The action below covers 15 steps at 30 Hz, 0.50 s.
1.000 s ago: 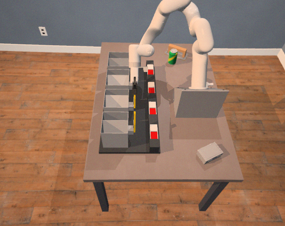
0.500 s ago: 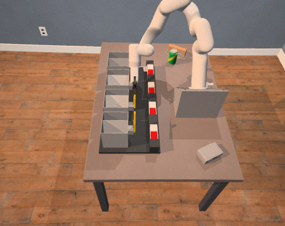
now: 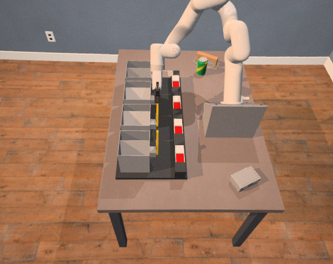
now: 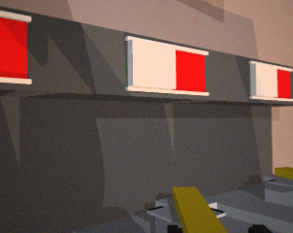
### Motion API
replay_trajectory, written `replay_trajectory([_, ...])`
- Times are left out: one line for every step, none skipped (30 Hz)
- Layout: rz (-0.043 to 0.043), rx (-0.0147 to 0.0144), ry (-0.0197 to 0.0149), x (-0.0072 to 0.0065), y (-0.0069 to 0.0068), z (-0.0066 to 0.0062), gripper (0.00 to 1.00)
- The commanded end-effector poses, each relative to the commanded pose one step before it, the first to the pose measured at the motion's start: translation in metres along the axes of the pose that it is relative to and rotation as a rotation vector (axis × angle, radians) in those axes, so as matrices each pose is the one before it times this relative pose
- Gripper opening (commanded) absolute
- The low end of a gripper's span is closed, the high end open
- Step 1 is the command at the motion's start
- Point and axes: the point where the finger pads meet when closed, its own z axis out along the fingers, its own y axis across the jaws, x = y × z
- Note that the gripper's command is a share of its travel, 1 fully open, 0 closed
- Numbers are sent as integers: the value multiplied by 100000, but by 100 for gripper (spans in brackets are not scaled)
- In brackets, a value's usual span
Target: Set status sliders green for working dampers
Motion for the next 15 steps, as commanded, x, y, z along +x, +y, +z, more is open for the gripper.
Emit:
replay_trajectory([-96, -31, -255, -83, 44, -1559, 39])
replay_trajectory([0, -1, 0, 1, 0, -360, 39])
replay_trajectory([0, 1, 0, -1, 0, -335, 39])
replay_trajectory([0, 0, 0, 0, 0, -308, 39])
replay_trajectory([0, 0, 0, 0, 0, -277, 39])
replay_trajectory([0, 1, 0, 0, 0, -245, 39])
replay_trajectory([0, 0, 0, 0, 0, -211, 39])
replay_trajectory([0, 0, 0, 0, 0, 0, 39])
replay_trajectory([0, 0, 0, 0, 0, 0, 39])
replay_trajectory([0, 0, 0, 0, 0, -176, 39])
replay_trajectory([0, 1, 0, 0, 0, -141, 39])
replay_trajectory([0, 0, 0, 0, 0, -108, 39])
replay_trajectory([0, 0, 0, 0, 0, -77, 39])
replay_trajectory([0, 0, 0, 0, 0, -50, 39])
replay_trajectory([0, 0, 0, 0, 0, -27, 39])
